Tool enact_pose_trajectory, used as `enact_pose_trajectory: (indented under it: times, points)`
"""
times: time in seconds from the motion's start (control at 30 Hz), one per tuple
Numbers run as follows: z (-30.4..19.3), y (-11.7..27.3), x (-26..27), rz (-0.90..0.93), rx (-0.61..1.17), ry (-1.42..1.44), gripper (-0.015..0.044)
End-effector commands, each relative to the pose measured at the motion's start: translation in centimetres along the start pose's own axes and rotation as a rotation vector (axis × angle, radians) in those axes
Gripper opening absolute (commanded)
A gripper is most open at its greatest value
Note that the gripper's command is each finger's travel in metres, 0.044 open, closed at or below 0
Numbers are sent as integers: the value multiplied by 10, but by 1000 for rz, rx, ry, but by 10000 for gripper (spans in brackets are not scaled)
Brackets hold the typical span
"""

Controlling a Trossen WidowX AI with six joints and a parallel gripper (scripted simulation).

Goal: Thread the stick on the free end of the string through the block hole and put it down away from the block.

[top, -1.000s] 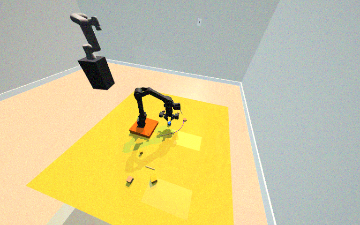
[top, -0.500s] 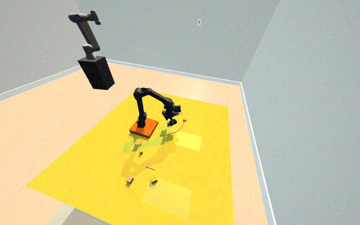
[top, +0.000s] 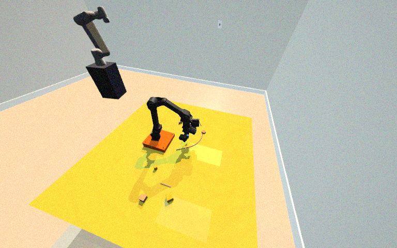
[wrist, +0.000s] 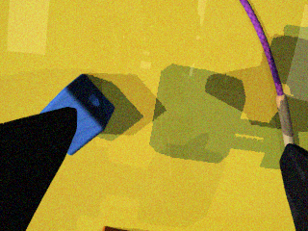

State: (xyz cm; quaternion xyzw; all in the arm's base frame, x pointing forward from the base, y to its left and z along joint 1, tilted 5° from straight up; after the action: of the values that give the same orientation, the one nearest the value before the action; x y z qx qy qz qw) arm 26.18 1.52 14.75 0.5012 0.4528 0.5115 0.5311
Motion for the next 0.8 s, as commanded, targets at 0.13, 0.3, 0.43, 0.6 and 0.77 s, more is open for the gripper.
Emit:
enact_pose_trajectory:
  times: [0.13, 0.3, 0.43, 0.6, 0.77]
  points:
    - [-1, 0, -35, 9, 6, -1191, 440]
    - [-2, 0, -43, 9, 6, -1476, 440]
    - [-2, 0, -50, 9, 7, -1708, 440]
    - [-3, 0, -57, 9, 8, -1991, 440]
    - [-4, 0, -64, 9, 8, -2277, 440]
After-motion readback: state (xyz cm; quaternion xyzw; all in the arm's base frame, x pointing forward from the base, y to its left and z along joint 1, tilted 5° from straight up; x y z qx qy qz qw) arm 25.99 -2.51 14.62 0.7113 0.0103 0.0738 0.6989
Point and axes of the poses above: the point midway between the two fingers, 35 mm back from their tips, its own y axis back along the fingers, its own x axis across the jaws, z = x × y, the point moved 7 cm from there along y, back along the fingers, and after that the axes turned 7 degrees about y, right-handed, at the moved point
